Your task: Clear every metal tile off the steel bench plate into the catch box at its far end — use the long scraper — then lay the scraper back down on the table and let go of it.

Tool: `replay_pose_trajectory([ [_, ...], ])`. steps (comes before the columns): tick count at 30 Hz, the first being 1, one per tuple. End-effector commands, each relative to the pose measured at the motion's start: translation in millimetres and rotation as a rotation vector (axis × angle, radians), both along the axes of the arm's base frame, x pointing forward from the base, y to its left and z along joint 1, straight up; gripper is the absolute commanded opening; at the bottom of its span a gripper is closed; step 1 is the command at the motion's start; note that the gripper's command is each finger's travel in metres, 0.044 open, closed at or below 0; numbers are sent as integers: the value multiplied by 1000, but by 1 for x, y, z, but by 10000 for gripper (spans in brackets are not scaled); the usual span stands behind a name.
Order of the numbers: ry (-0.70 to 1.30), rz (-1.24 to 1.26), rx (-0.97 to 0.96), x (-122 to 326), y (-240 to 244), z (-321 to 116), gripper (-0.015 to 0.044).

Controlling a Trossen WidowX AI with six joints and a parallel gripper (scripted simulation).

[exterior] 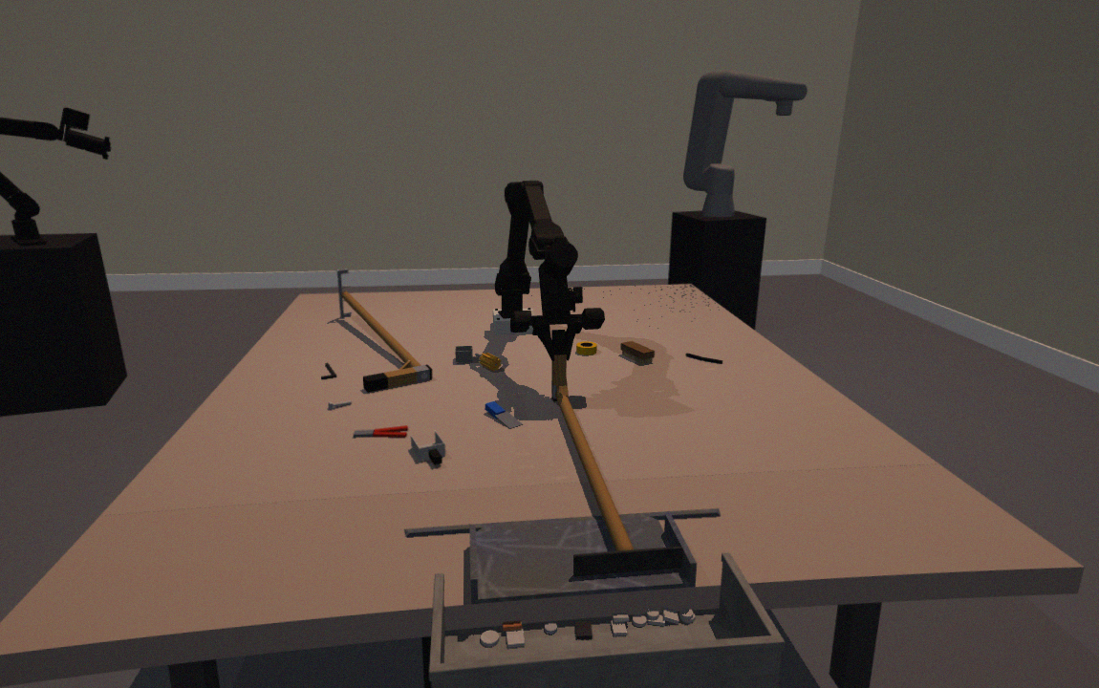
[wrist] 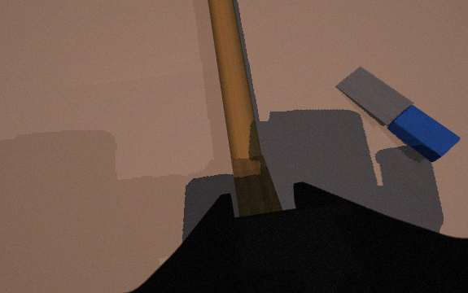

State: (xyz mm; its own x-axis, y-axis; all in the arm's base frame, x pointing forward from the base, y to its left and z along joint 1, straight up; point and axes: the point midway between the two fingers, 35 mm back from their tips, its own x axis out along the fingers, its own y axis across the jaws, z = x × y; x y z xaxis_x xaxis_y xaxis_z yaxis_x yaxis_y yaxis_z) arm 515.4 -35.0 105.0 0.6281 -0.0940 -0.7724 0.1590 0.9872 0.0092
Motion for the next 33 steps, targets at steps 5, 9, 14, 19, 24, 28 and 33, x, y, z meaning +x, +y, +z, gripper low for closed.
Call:
replay_pose_trajectory([
  [5, -18, -1, -2, -8, 3, 9, 0],
  [9, -18, -1, -2, -13, 4, 10, 0],
  [14, -18, -1, -2, -19, 5, 10, 0],
  [19, -18, -1, -2, -25, 7, 11, 0],
  [24, -18, -1, -2, -31, 8, 12, 0],
  [28, -19, -1, -2, -36, 10, 12, 0],
  [33, -19, -1, -2, -42, 11, 13, 0],
])
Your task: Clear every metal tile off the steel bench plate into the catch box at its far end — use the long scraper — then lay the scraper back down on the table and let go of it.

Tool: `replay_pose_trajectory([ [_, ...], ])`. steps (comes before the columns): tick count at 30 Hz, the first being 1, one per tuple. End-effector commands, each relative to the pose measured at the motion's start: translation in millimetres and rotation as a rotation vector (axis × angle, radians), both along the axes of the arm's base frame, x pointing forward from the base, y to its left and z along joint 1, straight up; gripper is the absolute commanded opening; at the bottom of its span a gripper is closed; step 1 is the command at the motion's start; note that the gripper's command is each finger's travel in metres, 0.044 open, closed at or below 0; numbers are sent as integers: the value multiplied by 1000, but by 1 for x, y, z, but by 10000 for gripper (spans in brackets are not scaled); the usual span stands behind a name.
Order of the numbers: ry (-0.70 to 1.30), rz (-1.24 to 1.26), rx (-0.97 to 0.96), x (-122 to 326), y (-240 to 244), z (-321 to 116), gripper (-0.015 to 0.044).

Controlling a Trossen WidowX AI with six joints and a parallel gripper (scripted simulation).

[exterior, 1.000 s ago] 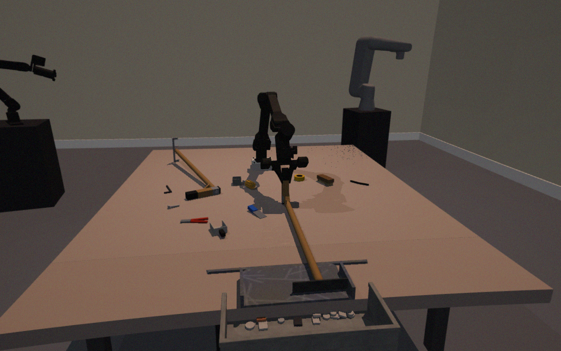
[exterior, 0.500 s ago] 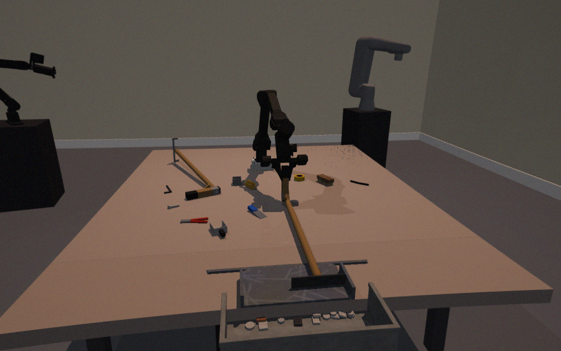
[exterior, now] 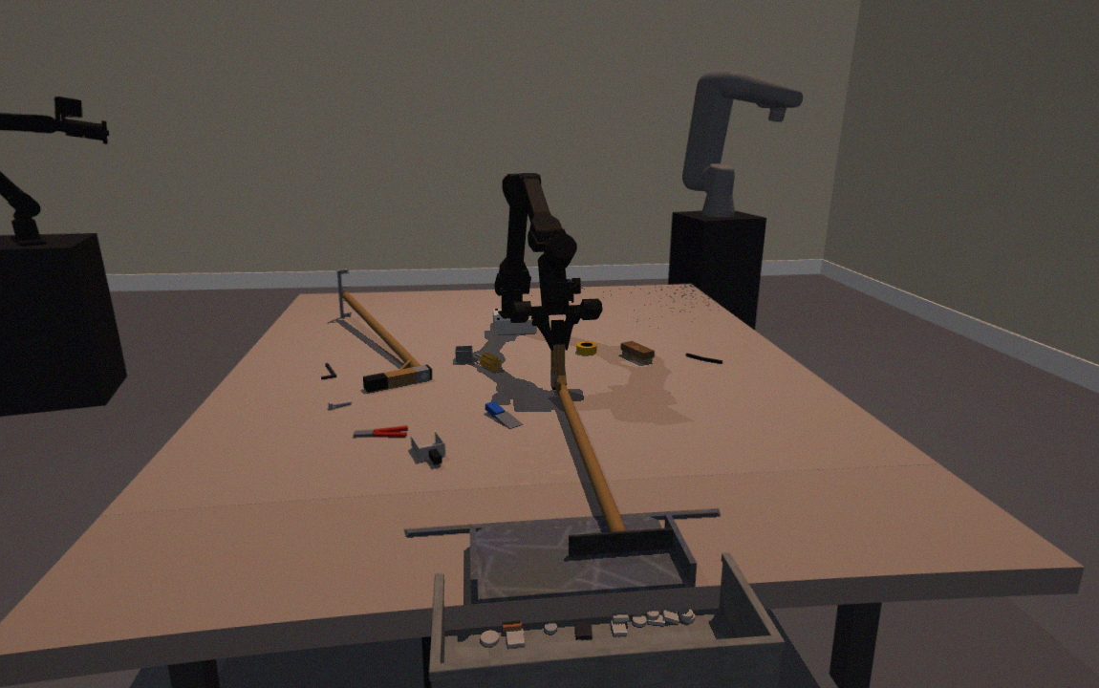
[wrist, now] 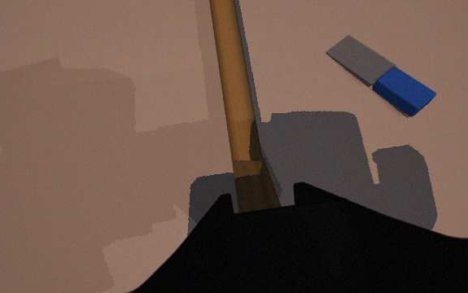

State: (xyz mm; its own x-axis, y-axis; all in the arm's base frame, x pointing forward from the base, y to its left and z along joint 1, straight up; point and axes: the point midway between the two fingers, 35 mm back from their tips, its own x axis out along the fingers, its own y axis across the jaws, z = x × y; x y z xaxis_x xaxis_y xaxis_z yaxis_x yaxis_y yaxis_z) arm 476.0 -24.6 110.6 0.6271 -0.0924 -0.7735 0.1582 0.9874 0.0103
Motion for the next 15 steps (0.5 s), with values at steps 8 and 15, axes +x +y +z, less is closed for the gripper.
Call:
replay_pose_trajectory([
  [8, -21, -2, -3, -12, 3, 8, 0],
  [15, -21, -2, -3, -21, 5, 8, 0],
])
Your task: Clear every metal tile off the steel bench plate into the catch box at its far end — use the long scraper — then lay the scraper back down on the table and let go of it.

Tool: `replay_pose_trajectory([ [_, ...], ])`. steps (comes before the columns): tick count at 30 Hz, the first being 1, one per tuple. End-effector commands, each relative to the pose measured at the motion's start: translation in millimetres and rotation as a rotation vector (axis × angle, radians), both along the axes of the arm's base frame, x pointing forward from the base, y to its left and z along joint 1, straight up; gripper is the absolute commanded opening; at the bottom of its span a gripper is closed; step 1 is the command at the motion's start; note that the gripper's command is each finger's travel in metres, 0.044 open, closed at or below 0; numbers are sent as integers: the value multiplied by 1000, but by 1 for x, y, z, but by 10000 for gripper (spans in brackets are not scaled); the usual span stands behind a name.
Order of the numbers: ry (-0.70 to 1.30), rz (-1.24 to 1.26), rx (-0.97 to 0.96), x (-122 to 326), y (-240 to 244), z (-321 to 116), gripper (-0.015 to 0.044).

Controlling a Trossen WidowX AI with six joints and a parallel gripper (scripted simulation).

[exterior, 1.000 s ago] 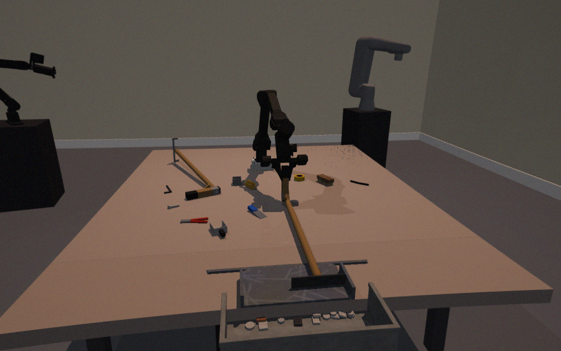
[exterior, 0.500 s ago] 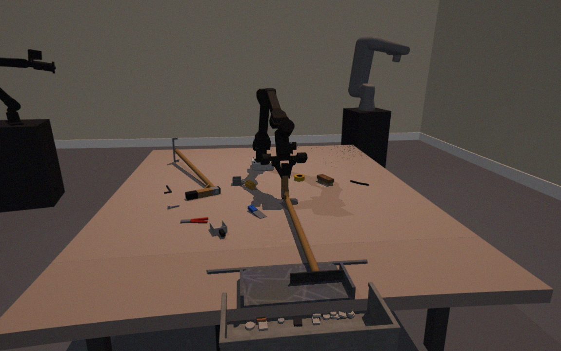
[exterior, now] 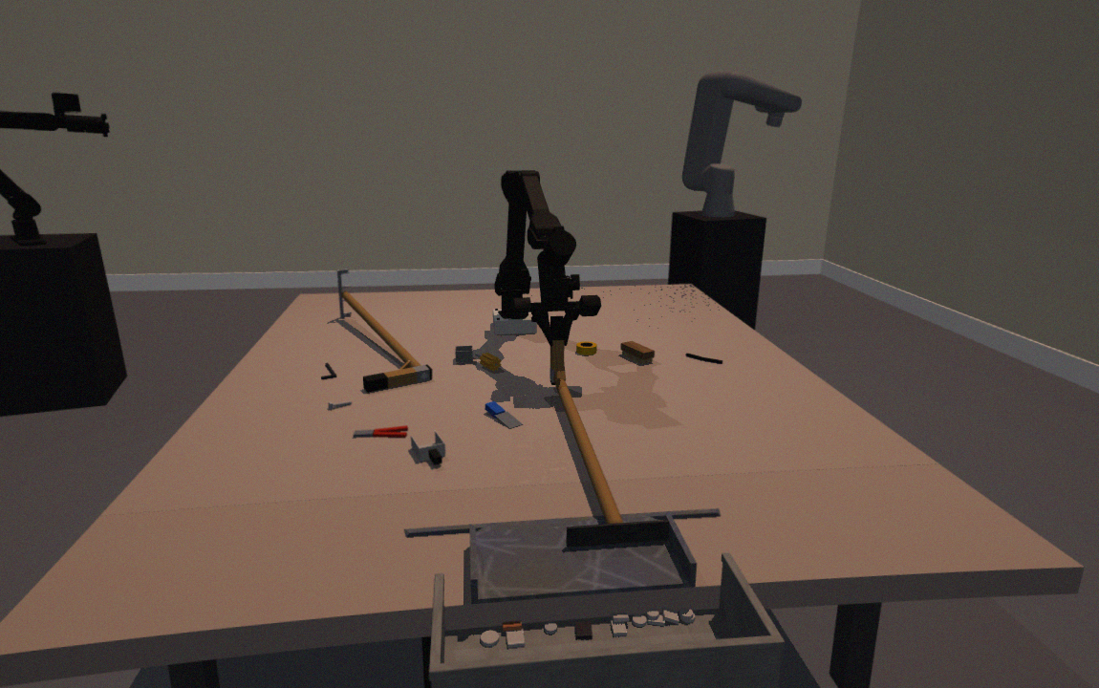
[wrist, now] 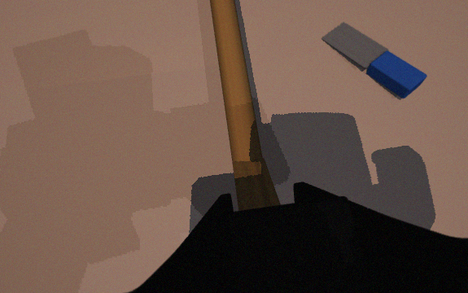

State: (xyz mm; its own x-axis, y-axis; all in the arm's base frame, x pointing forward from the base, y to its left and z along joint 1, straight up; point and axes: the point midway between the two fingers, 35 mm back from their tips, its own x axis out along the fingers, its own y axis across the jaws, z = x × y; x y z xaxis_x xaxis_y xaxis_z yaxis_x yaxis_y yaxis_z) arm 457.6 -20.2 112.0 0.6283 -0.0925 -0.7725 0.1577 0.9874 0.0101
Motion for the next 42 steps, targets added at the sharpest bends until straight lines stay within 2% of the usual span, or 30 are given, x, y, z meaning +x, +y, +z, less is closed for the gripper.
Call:
replay_pose_trajectory([
  [1, -19, -2, -3, -4, 1, 6, 0],
  [42, -21, -1, -2, -56, 11, 2, 0],
])
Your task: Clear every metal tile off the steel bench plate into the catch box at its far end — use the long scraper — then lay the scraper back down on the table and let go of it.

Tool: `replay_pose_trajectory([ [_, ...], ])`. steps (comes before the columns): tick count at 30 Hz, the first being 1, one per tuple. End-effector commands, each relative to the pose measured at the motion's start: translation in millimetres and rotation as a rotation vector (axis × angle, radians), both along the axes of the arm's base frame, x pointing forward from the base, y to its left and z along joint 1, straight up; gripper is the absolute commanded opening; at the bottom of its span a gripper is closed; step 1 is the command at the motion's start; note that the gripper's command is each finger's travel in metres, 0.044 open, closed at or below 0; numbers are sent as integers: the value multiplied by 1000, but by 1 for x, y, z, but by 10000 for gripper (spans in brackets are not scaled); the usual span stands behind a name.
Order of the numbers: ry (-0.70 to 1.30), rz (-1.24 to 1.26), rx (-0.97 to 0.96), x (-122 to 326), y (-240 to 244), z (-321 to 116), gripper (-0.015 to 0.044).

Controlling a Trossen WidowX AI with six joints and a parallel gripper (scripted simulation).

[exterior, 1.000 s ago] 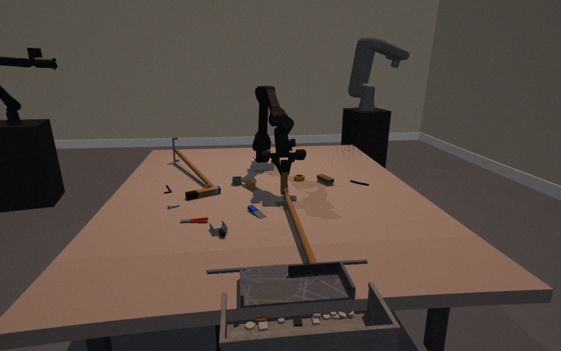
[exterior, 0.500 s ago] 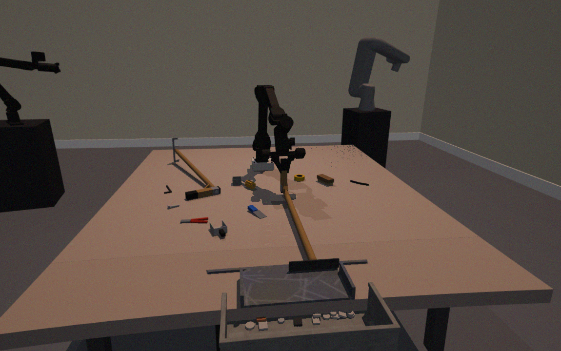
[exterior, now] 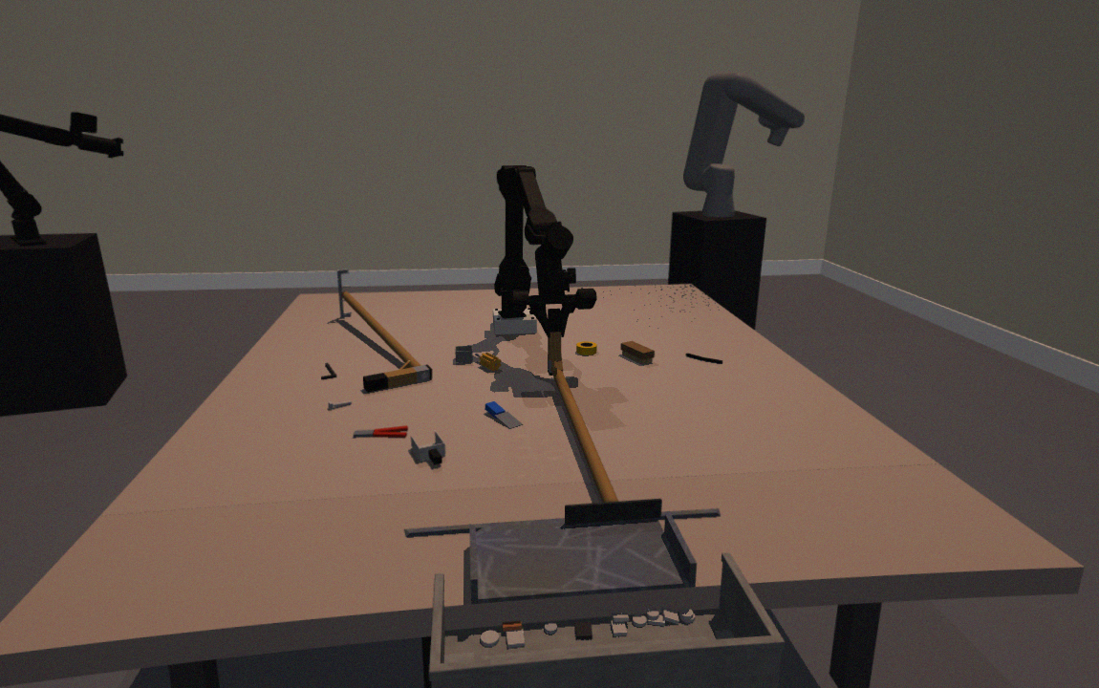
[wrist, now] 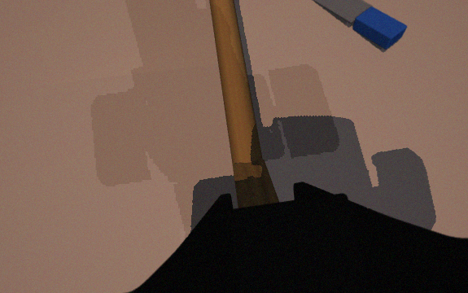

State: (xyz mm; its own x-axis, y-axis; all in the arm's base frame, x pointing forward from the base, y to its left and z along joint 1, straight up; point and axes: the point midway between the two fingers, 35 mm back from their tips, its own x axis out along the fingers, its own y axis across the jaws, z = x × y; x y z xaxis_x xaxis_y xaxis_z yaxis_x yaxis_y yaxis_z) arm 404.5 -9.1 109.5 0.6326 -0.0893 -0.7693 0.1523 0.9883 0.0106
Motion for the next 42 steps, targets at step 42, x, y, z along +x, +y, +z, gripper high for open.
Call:
replay_pose_trajectory([
  [42, -19, -6, -2, -57, 1, -10, 0],
])
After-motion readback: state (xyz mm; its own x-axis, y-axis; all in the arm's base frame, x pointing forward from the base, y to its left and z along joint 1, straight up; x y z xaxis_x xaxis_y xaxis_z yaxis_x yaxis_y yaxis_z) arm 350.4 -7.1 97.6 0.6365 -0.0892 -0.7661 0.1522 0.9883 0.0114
